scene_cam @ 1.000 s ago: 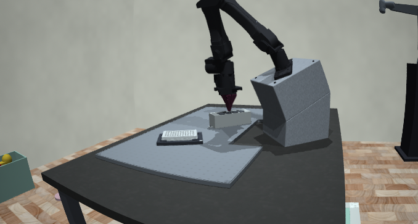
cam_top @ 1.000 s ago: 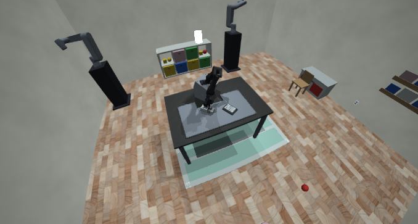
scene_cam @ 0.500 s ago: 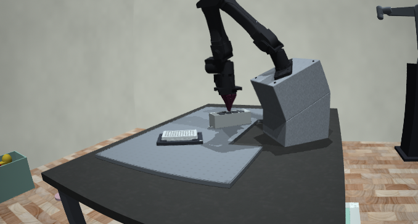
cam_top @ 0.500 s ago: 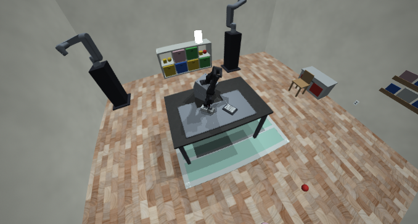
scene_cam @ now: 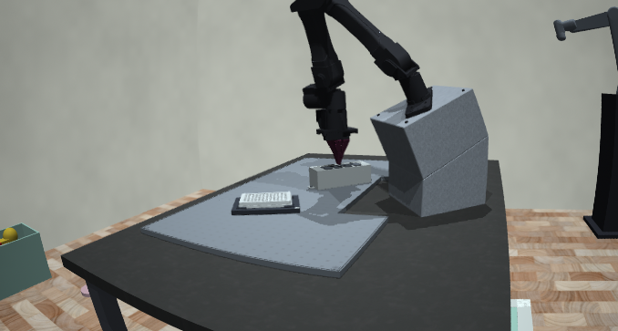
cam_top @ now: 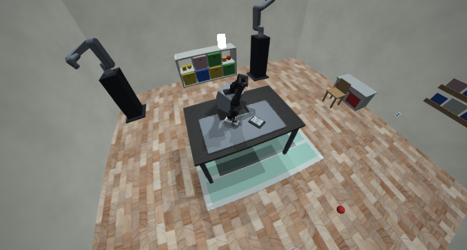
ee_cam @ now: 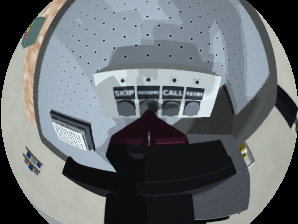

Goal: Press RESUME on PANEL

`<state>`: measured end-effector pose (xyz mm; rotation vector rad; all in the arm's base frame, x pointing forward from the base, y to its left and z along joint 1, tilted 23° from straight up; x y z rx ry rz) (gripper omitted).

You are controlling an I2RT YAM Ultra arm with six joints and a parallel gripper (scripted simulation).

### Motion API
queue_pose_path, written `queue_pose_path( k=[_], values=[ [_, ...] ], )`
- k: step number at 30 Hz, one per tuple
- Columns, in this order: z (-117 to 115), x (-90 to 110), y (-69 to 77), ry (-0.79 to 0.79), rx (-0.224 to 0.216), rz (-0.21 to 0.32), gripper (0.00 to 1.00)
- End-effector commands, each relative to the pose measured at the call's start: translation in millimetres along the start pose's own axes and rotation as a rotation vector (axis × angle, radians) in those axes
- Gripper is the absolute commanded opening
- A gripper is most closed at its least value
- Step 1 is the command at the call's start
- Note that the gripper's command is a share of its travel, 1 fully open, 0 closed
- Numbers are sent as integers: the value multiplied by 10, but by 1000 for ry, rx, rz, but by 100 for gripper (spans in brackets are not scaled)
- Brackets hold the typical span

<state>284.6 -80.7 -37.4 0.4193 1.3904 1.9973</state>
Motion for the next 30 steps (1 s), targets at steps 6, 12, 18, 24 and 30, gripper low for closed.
queue_pose_path(
  k=[6,12,18,24,30],
  values=[
    [31,-138,13,6,-2,-41,0],
    [31,-138,13,6,-2,-41,0],
    [31,-138,13,6,-2,-41,0],
    [31,-138,13,6,-2,-41,0],
    [25,-117,-19,4,0,-32,0]
  ],
)
Point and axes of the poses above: the point where the finger pads meet when closed, its own y axis back along the fingers, its own z axis across the jaws, x = y × z, the point moved 6 cm from there along y, back along the fingers, and after that the axes turned 8 degrees about y, right-handed, at the moved point
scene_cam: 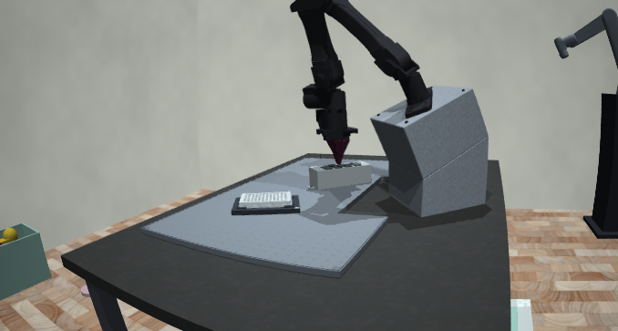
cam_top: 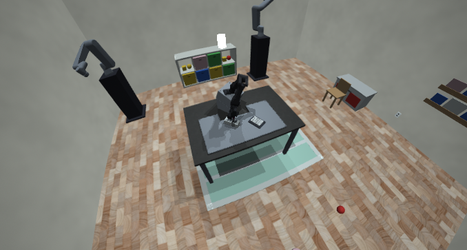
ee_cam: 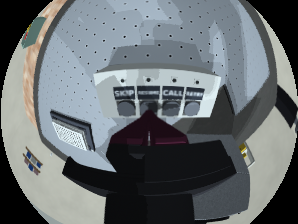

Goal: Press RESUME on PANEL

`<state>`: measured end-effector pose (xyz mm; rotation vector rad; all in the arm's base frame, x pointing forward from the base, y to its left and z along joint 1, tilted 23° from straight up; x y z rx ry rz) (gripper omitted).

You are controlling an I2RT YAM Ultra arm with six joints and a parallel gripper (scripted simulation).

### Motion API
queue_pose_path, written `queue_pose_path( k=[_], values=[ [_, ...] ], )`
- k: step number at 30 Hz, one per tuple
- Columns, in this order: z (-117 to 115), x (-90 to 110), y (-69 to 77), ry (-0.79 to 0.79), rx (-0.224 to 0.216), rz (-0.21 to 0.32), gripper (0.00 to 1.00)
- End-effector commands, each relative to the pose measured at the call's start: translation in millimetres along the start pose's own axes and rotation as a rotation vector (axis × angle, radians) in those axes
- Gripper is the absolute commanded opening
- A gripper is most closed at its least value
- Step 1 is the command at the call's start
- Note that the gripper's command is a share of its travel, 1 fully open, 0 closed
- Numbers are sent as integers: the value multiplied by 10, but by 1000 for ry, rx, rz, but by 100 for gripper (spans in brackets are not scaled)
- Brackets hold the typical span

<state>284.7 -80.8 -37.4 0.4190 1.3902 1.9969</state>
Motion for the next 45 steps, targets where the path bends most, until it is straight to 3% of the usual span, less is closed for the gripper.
queue_pose_path(
  k=[1,45],
  values=[
    [28,-114,-24,5,0,-31,0],
    [45,-105,-158,10,-3,-28,0]
  ],
)
Point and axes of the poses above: the point where the finger pads meet when closed, its own y axis back along the fingers, its own z axis across the jaws, x = y × z, the point moved 6 cm from there along y, back along the fingers, and after that the axes turned 8 degrees about y, right-handed, at the moved point
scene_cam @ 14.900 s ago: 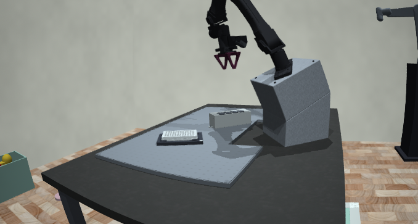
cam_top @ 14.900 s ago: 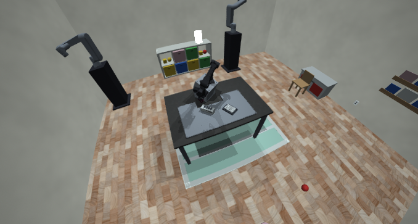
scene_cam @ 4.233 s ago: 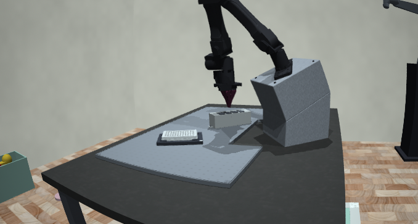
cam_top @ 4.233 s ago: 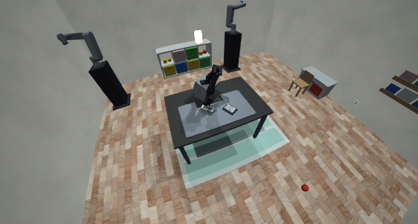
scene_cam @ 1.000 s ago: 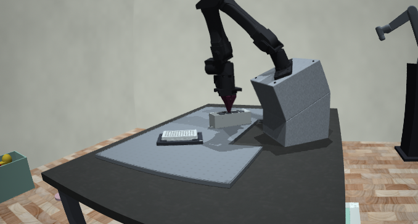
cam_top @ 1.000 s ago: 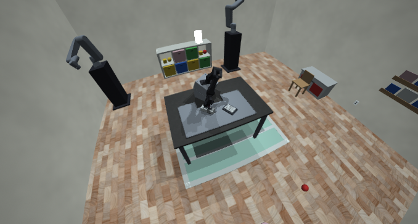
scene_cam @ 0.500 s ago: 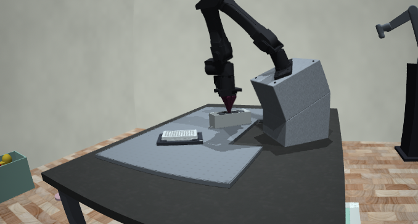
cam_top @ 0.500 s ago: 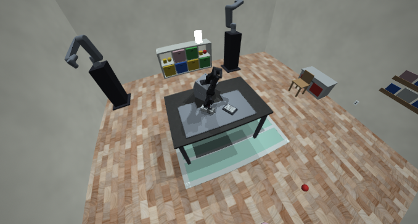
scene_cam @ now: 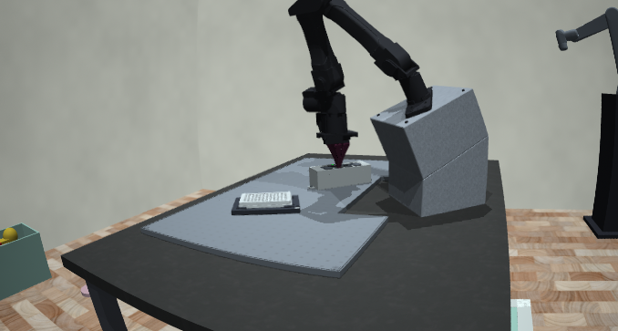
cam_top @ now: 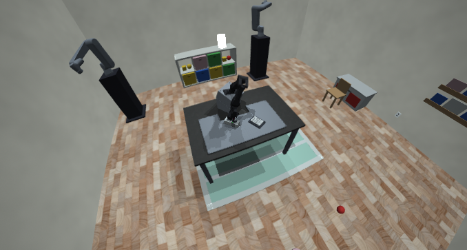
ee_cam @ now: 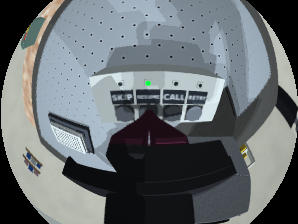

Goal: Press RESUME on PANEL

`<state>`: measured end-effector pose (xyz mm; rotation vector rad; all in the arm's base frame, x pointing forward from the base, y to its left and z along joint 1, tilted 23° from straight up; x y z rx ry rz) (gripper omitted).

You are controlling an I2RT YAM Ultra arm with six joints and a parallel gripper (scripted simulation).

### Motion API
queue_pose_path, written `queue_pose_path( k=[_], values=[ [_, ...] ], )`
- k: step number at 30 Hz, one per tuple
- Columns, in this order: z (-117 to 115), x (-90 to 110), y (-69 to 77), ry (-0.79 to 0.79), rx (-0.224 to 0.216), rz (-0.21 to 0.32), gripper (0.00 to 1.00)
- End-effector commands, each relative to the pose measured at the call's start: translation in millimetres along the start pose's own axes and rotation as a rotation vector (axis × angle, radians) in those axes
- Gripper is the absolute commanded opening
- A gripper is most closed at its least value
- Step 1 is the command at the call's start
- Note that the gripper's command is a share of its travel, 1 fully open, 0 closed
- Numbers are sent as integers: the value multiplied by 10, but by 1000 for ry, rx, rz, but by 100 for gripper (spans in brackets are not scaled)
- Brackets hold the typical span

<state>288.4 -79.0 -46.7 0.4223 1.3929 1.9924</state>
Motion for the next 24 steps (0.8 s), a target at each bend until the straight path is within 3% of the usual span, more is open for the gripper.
queue_pose_path(
  k=[1,24],
  values=[
    [48,-98,-60,13,-7,-26,0],
    [46,-99,-100,13,-5,-27,0]
  ],
)
Point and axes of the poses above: the point where the finger pads meet when closed, its own y axis back along the fingers, its own z axis across the jaws, x = y × z, the point moved 6 cm from there along y, back along the fingers, and after that the axes turned 8 degrees about y, right-handed, at the moved point
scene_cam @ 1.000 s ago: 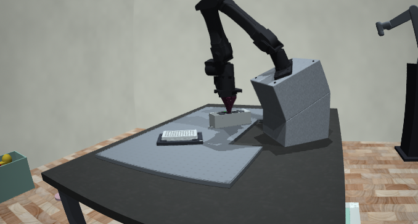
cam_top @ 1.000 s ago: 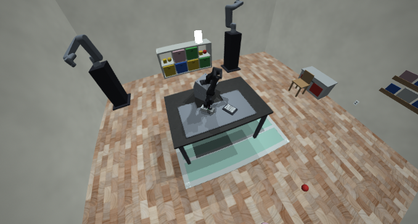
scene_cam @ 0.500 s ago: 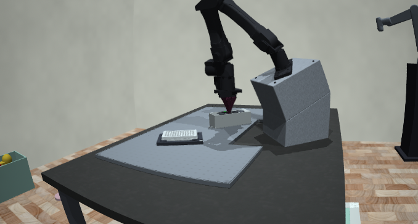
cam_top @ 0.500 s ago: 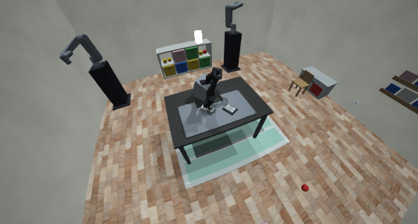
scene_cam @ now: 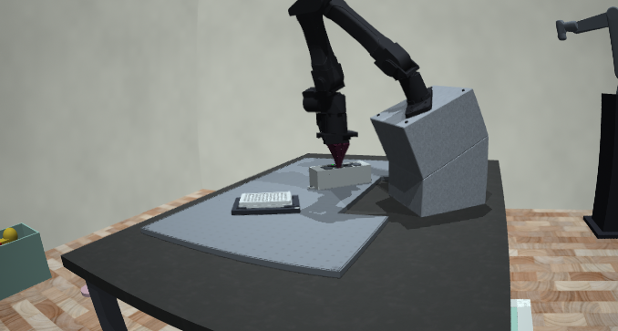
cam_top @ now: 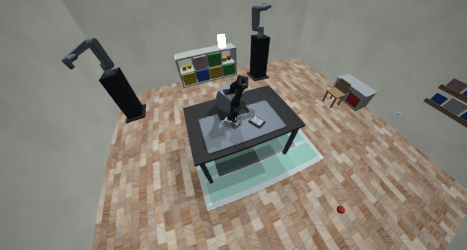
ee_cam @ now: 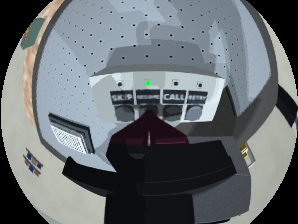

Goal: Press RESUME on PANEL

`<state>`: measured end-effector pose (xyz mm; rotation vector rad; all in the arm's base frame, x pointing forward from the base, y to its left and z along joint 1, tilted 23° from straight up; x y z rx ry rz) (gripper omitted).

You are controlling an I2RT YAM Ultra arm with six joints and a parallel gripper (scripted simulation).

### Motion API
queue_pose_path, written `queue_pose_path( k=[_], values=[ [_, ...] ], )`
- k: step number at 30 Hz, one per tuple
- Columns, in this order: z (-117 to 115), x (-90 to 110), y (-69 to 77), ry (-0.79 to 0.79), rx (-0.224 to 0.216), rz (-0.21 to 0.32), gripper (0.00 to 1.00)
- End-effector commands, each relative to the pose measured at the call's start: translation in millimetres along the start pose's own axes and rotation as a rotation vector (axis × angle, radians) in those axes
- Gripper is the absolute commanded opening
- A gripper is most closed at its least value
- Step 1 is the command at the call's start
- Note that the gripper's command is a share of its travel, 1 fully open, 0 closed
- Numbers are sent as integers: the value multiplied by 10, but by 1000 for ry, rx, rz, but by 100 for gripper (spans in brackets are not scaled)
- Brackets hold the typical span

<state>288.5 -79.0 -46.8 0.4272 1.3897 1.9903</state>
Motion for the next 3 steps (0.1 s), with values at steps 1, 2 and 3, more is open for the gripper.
queue_pose_path(
  k=[1,2,3],
  values=[
    [46,-98,-100,18,-5,-27,0],
    [46,-98,-100,18,-5,-27,0],
    [46,-98,-100,18,-5,-27,0]
  ],
)
Point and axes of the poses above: the point where the finger pads meet when closed, its own y axis back along the fingers, its own z axis across the jaws, x = y × z, the point moved 6 cm from there along y, back along the fingers, and after that the axes turned 8 degrees about y, right-handed, at the moved point
